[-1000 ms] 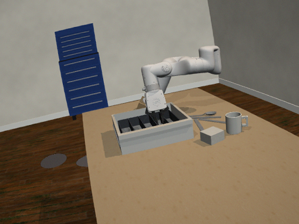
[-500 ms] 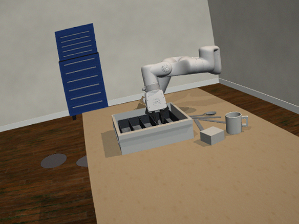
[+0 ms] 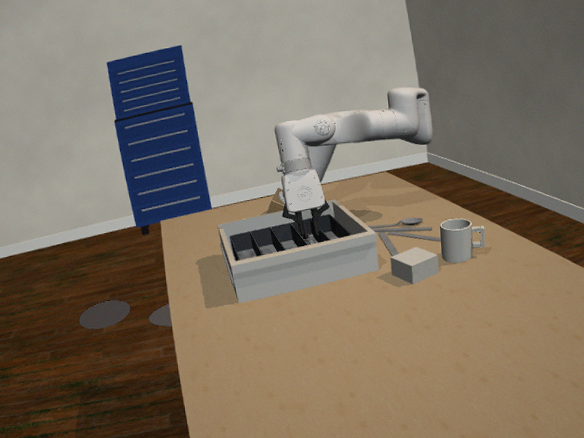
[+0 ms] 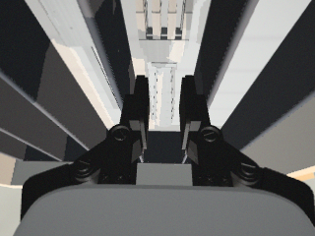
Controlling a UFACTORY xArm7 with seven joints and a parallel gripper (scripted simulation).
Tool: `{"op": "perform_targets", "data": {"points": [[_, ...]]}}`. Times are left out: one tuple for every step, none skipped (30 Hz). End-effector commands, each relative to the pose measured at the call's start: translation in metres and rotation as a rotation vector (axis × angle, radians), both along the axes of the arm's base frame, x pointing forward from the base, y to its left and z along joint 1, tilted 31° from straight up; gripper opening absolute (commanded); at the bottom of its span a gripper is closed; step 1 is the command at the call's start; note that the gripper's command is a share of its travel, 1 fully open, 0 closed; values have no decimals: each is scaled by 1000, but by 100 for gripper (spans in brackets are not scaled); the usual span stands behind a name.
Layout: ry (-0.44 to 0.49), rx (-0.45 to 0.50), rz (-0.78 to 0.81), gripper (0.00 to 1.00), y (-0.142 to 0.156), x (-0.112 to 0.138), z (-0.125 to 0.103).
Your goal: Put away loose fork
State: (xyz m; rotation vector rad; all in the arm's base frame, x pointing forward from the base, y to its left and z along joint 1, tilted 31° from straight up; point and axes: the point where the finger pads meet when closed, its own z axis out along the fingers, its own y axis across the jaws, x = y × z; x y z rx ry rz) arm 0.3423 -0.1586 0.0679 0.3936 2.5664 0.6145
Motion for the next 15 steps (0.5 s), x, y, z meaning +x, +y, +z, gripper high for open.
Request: {"op": "perform_targets", "data": {"points": [[-2, -1, -1, 24, -6, -3, 11], [-2, -1, -1, 24, -7, -4, 14], [-2, -1, -1, 24, -9, -5, 18], [-2, -1, -1, 24, -12, -7, 22], [-2, -1, -1, 24, -14, -8, 27], [-2, -1, -1, 24, -16, -10, 31], [-2, -1, -1, 24, -18, -11, 36], [-2, -1, -1, 24, -21, -13, 41], [-2, -1, -1, 24, -23, -14, 46], [-2, -1, -1, 24, -26, -16, 50], [-2, -1, -1, 24, -28, -18, 55], [-2, -1, -1, 24, -31, -19, 60], [-2, -1, -1, 24, -31, -19, 60], [-2, -1, -1, 24, -31, -19, 60], [-2, -1, -1, 24, -31, -19, 60]]}}
